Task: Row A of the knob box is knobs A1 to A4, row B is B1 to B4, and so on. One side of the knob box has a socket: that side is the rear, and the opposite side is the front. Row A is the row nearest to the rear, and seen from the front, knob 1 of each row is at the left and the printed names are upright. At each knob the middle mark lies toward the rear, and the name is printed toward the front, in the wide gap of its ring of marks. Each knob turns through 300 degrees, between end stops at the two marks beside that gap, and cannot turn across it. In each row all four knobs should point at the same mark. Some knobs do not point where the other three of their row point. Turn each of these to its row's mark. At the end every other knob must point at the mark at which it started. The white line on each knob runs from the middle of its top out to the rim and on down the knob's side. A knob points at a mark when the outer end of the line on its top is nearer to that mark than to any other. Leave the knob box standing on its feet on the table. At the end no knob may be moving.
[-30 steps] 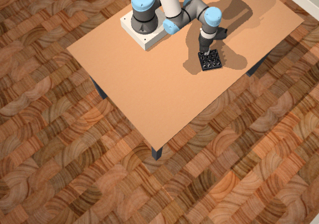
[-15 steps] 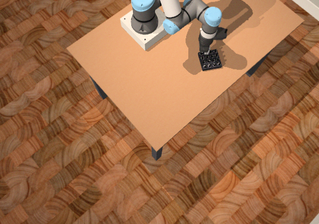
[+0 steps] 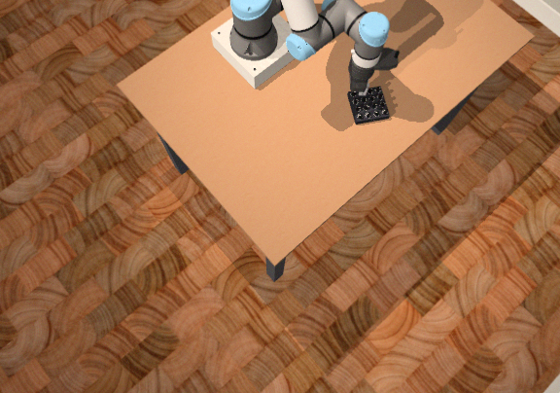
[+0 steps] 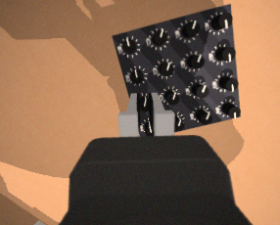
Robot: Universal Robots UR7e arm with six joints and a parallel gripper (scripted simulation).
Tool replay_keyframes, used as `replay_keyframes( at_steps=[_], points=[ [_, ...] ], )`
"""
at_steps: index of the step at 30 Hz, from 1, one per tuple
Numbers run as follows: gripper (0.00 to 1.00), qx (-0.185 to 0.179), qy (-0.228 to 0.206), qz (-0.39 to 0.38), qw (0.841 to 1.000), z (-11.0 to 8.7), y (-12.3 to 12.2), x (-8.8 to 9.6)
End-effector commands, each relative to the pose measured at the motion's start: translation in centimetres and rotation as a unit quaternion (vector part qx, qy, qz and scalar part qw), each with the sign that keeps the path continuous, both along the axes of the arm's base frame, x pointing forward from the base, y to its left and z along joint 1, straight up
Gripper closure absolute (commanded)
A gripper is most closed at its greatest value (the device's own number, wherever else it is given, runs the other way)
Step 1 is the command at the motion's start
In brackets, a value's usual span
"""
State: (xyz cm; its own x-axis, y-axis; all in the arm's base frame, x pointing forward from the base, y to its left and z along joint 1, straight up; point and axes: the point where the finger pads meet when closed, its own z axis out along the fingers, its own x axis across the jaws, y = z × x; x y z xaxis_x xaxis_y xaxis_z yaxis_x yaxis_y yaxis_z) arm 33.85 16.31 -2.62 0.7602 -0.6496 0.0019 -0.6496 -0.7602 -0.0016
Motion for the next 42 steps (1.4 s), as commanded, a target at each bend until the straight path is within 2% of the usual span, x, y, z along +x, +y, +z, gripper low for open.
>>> replay_keyframes(
  at_steps=[1,18,33,42],
  points=[
    [0.7,0.0,-0.001,0.0,1.0,0.03,0.0,0.04],
    [0.7,0.0,-0.001,0.032,0.999,0.03,0.0,0.04],
    [0.7,-0.001,-0.001,0.176,0.984,0.03,0.0,0.04],
    [0.7,-0.001,-0.001,0.212,0.977,0.03,0.0,0.04]
  ],
)
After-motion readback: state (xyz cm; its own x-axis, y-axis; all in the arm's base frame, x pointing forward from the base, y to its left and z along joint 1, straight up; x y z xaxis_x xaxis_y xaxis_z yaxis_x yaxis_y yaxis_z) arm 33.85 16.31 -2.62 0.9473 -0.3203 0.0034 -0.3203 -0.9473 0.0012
